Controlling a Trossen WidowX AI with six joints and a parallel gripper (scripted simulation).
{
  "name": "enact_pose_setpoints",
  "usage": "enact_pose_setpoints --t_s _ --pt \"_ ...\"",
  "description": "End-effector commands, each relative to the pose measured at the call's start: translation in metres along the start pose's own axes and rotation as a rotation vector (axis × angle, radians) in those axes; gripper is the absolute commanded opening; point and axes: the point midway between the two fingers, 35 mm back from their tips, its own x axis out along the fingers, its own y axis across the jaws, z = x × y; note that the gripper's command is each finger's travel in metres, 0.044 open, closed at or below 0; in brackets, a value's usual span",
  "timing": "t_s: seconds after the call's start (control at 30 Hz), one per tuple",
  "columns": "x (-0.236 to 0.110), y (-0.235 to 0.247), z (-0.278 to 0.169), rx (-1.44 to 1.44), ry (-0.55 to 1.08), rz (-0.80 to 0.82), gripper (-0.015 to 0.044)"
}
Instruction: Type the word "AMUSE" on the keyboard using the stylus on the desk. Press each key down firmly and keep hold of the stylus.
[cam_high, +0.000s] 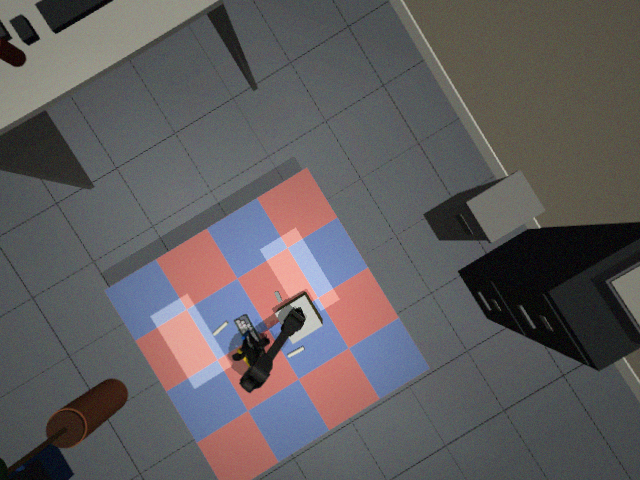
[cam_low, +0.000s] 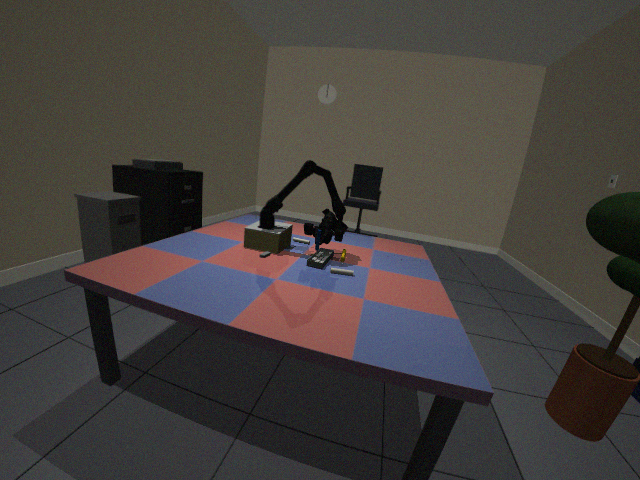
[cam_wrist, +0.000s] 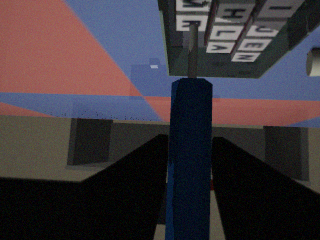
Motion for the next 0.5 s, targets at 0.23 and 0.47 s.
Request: enact_pose_setpoints --t_s 0.23,0.47 --pt "0.0033 0.0004 0.0063 0.006 -0.003 0.002 0.0081" --pt "0.0047 0.0004 0.0087 0.006 -0.003 0.002 0.0081"
